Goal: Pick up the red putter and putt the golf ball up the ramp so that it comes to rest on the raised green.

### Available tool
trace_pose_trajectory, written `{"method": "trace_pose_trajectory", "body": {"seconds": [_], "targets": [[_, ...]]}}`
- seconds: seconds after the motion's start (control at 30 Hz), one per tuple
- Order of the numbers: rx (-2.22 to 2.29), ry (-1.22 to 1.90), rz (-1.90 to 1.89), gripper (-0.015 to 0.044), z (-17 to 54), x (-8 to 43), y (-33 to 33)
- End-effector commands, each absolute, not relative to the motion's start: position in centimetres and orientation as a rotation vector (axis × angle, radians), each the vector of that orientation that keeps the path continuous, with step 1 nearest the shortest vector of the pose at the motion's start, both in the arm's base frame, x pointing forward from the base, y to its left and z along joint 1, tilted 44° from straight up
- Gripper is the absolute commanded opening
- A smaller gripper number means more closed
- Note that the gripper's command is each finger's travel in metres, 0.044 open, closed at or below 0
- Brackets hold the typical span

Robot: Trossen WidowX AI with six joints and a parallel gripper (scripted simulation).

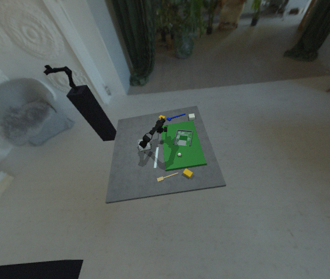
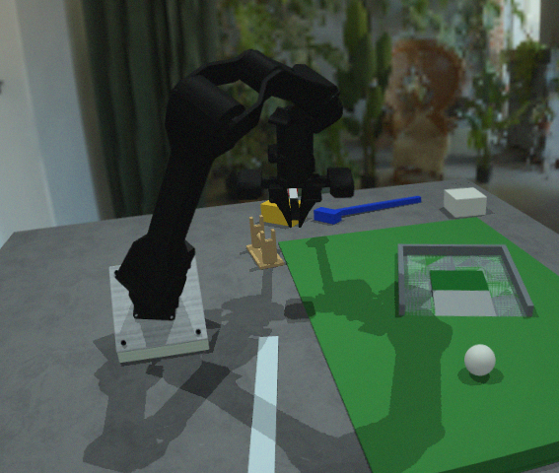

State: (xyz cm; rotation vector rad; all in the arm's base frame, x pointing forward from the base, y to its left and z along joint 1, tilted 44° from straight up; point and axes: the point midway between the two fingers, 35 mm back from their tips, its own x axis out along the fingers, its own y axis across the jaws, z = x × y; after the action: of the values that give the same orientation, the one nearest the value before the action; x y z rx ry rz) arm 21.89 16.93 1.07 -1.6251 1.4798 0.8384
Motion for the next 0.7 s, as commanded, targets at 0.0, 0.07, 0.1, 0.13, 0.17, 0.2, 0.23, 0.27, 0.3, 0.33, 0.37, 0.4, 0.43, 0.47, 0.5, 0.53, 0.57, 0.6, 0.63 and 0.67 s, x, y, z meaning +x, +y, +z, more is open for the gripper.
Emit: {"method": "trace_pose_trajectory", "body": {"seconds": [0.0,0.07,0.1,0.13,0.17,0.2,0.23,0.27,0.3,0.33,0.37,0.4,0.43,0.47,0.5,0.53,0.57,0.6,0.63,0.67], "targets": [[-1.509,1.487,0.676,0.0,3.7,23.1,15.4],[-1.456,1.492,0.601,0.0,4.9,23.6,14.5],[-1.429,1.494,0.564,0.0,5.4,23.8,14.1],[-1.402,1.496,0.527,0.0,6.0,24.0,13.6],[-1.374,1.497,0.49,0.0,6.6,24.2,13.1],[-1.347,1.497,0.453,0.0,7.1,24.3,12.6],[-1.32,1.497,0.416,0.0,7.7,24.5,12.1],[-1.301,1.496,0.386,0.0,8.0,24.5,11.8],[-1.286,1.494,0.364,0.0,8.2,24.5,11.6],[-1.277,1.493,0.35,0.0,8.3,24.4,11.4],[-1.265,1.492,0.334,0.0,8.5,24.5,11.2],[-1.25,1.491,0.313,0.0,8.8,24.5,10.9],[-1.23,1.489,0.286,0.0,9.2,24.5,10.5],[-1.205,1.487,0.253,0.0,9.6,24.6,10.1],[-1.178,1.483,0.217,0.0,10.1,24.6,9.6],[-1.152,1.479,0.182,0.0,10.6,24.6,9.1],[-1.13,1.476,0.153,0.0,11.0,24.6,8.7],[-1.105,1.472,0.122,0.0,11.5,24.7,8.2],[-1.077,1.468,0.088,0.0,12.0,24.7,7.7],[-1.05,1.463,0.054,0.0,12.5,24.7,7.2]]}}
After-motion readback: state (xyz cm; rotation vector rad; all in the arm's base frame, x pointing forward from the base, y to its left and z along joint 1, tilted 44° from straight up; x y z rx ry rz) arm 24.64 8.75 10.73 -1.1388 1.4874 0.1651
